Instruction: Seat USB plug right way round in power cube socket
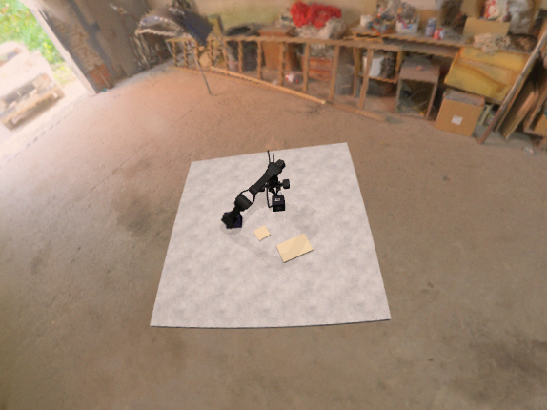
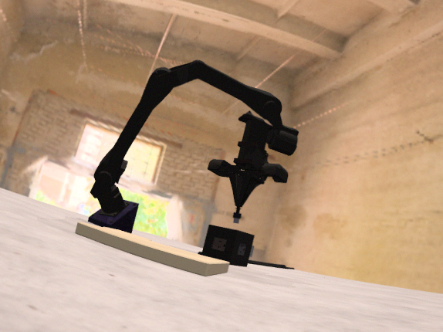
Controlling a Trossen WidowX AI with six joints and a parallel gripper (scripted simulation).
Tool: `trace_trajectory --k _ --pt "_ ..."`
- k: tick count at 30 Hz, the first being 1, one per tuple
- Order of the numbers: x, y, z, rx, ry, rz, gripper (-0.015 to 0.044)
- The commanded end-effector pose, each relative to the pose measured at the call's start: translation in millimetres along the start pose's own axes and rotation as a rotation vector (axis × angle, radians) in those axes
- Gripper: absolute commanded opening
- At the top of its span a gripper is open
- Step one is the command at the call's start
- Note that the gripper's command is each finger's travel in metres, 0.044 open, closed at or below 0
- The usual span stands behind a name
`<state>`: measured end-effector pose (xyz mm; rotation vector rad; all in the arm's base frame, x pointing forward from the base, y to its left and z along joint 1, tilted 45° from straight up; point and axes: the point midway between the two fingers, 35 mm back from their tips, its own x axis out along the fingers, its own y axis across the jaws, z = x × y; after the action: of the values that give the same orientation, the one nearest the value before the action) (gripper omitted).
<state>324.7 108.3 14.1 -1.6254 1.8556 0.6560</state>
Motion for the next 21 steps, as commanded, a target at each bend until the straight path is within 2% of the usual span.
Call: trace_trajectory --k 1,21 --pt "0.8 -0.3 -1.2 0.004 0.009 -0.003 0.0000" --pt "3.2 -0.4 -2.4 0.008 0.021 -0.003 0.0000"
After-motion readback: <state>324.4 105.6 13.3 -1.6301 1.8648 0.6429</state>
